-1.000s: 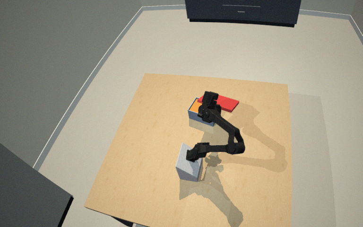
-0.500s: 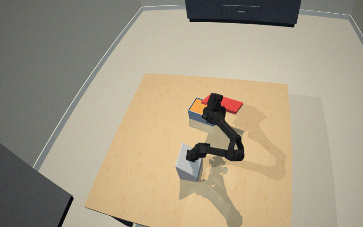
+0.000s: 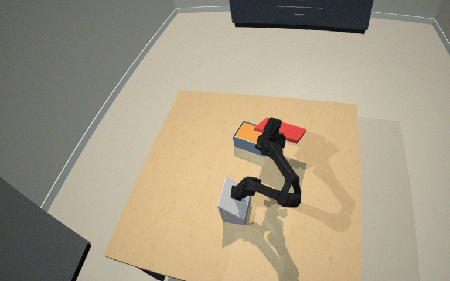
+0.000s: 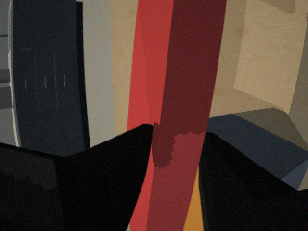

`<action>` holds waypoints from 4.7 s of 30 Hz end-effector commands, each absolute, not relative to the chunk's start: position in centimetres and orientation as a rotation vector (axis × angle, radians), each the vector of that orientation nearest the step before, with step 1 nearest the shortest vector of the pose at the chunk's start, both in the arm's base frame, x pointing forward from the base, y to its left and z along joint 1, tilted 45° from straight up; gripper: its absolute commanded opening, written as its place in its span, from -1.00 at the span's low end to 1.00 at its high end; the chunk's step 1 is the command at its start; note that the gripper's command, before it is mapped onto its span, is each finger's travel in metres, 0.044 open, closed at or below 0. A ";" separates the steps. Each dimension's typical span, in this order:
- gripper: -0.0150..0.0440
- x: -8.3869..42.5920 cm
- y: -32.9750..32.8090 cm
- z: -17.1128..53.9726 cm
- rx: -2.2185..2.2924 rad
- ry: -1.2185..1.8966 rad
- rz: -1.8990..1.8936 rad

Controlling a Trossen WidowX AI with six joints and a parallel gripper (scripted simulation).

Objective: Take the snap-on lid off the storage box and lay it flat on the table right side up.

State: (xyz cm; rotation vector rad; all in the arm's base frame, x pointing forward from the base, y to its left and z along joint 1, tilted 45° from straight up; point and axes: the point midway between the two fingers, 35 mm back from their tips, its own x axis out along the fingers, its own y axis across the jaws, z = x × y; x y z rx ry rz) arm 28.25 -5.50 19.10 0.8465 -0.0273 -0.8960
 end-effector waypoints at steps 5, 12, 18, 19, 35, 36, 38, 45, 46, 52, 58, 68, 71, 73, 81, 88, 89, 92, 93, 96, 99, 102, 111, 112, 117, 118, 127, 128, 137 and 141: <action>-0.49 27.6 -6.4 20.5 0.853 -0.027 -0.883; -0.49 27.1 -7.3 21.4 0.853 -0.027 -0.883; -0.49 26.6 -8.0 22.2 0.853 -0.027 -0.883; -0.49 26.5 -8.1 22.4 0.853 -0.028 -0.883; -0.49 25.1 -10.1 24.5 0.852 -0.028 -0.883; -0.49 25.1 -10.3 24.6 0.852 -0.028 -0.883; -0.49 24.9 -10.5 24.9 0.852 -0.028 -0.883; -0.49 24.3 -11.4 25.9 0.851 -0.029 -0.883; -0.49 24.2 -11.5 26.0 0.851 -0.029 -0.883; -0.49 23.7 -12.2 26.8 0.851 -0.029 -0.883; -0.49 23.2 -13.0 27.6 0.851 -0.030 -0.883; -0.49 22.6 -13.9 28.7 0.850 -0.031 -0.882; -0.49 22.6 -13.9 28.7 0.850 -0.031 -0.882; -0.49 22.6 -13.9 28.5 0.850 -0.031 -0.882; -0.49 22.5 -14.4 27.7 0.850 -0.032 -0.882; -0.49 22.4 -14.9 27.0 0.849 -0.032 -0.882; -0.49 22.4 -15.0 27.0 0.849 -0.032 -0.882; -0.49 22.4 -15.1 26.8 0.849 -0.032 -0.882; -0.49 22.4 -15.2 26.7 0.849 -0.032 -0.882; -0.49 22.3 -15.4 26.6 0.849 -0.032 -0.882; -0.49 22.3 -15.5 26.4 0.849 -0.033 -0.882; -0.49 22.3 -15.7 26.2 0.849 -0.033 -0.882; -0.49 22.2 -16.2 25.7 0.848 -0.033 -0.882; -0.49 22.2 -16.3 25.7 0.848 -0.033 -0.882; -0.49 22.2 -16.5 25.4 0.848 -0.033 -0.881; -0.49 22.2 -16.6 25.4 0.848 -0.033 -0.881; -0.49 22.1 -17.1 24.9 0.847 -0.034 -0.881; -0.49 22.1 -17.1 24.8 0.847 -0.034 -0.881; -0.49 22.0 -17.6 24.3 0.847 -0.034 -0.881; -0.49 22.0 -17.9 24.1 0.847 -0.034 -0.881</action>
